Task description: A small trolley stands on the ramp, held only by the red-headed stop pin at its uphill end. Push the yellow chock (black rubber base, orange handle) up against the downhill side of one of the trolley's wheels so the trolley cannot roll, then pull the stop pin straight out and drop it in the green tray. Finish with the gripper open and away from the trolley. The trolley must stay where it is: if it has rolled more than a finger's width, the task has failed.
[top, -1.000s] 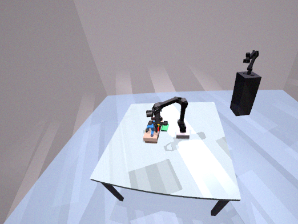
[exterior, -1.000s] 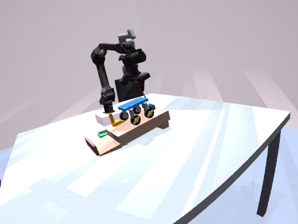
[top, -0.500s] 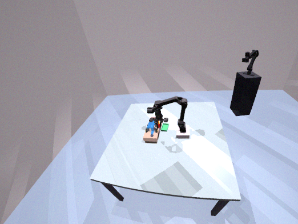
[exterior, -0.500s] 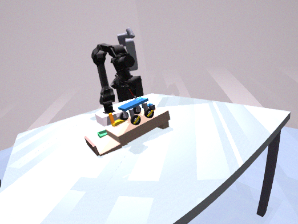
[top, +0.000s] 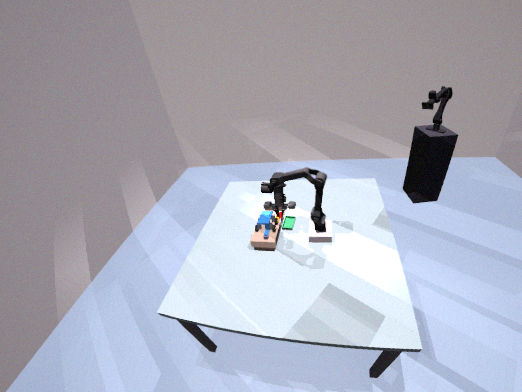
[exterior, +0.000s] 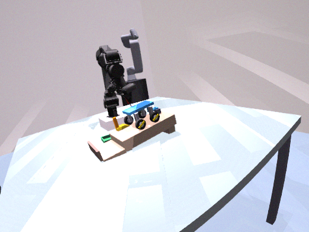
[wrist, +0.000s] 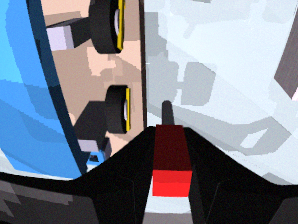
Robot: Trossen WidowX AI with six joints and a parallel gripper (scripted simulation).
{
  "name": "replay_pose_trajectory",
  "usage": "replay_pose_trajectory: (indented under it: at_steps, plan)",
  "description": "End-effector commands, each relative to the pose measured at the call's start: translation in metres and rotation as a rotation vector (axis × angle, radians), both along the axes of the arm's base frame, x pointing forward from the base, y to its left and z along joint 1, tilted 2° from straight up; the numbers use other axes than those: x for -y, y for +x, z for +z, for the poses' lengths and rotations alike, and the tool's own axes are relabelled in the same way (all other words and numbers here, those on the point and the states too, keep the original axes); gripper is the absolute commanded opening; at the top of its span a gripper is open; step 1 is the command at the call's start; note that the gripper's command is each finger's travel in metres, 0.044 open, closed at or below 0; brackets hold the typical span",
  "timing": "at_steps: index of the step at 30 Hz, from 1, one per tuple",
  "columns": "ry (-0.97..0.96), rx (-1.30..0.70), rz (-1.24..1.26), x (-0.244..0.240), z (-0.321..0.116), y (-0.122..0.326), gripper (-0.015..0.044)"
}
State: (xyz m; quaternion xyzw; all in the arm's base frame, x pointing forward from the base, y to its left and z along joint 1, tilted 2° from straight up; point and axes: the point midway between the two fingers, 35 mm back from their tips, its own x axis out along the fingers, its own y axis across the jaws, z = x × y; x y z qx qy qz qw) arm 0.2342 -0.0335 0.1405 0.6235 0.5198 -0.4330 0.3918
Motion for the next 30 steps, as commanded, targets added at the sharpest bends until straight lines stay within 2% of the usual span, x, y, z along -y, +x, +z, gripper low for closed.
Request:
replay_pose_trajectory:
  at_steps: [1,30]
  plan:
    - [0.002,0.000,0.004,0.016,-0.003,-0.003,0.0000]
    - [-0.006,-0.003,0.004,0.113,-0.024,-0.023,0.0000]
